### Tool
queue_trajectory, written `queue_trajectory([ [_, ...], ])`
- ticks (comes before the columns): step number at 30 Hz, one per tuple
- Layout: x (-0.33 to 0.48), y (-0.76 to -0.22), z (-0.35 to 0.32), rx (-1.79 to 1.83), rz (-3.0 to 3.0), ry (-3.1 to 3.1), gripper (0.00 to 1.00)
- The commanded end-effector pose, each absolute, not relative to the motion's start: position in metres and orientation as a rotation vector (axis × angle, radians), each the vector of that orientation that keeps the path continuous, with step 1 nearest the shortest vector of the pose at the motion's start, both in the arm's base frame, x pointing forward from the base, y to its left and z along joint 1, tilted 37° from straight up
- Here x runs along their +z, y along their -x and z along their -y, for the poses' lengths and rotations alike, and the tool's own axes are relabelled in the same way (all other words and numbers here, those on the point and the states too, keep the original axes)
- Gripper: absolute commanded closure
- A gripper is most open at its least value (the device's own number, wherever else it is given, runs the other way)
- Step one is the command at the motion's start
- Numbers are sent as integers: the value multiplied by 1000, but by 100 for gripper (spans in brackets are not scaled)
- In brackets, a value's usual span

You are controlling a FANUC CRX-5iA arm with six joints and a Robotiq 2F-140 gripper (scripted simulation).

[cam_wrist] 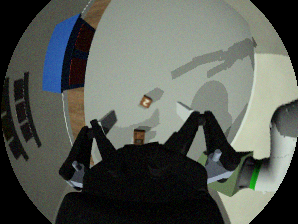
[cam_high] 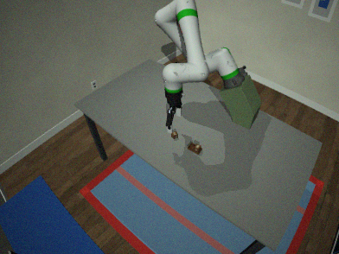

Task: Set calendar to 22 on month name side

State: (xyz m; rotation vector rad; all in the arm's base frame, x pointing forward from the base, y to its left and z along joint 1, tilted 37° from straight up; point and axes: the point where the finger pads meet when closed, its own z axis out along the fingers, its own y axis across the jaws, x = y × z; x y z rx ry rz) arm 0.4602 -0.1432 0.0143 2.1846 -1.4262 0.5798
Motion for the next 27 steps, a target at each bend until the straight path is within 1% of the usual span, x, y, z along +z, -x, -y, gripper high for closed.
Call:
queue_trajectory([
  [1,14,-460,144,656,1608,-2075,0],
  [10,13,-461,145,751,1933,-1853,0],
  [20,12,-461,145,805,2124,-1692,0],
  [21,12,-461,145,805,2124,-1692,71],
  [27,12,-461,145,805,2124,-1692,71],
])
